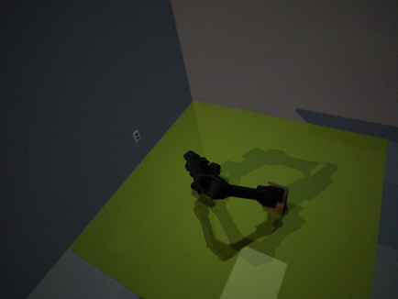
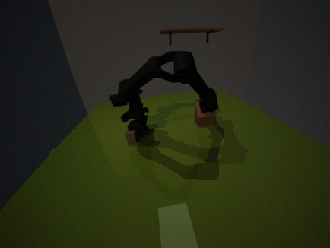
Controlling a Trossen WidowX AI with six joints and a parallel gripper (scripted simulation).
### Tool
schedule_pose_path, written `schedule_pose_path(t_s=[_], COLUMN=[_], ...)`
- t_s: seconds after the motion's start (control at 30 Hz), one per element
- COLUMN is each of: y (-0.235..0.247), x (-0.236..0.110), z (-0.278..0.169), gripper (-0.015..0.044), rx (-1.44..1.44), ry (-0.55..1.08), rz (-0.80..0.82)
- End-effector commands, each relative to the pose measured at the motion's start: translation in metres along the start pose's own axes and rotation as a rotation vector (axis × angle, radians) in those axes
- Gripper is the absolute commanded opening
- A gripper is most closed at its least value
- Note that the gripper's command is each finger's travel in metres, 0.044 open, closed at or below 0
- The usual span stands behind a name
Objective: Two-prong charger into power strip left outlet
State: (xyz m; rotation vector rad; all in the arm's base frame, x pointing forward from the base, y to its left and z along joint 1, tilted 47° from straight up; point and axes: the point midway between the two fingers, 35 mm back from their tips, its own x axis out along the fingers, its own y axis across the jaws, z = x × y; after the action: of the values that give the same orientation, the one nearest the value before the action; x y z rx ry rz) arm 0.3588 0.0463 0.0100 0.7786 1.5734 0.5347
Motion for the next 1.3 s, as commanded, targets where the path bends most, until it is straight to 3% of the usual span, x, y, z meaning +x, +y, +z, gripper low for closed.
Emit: schedule_pose_path(t_s=[0.0, 1.27], y=[0.0006, 0.0011], x=[-0.0026, -0.0034], z=[0.0033, 0.0074], gripper=[0.0000, 0.0000], rx=[-0.013, -0.013], ry=[-0.016, -0.016], rz=[0.001, 0.001])
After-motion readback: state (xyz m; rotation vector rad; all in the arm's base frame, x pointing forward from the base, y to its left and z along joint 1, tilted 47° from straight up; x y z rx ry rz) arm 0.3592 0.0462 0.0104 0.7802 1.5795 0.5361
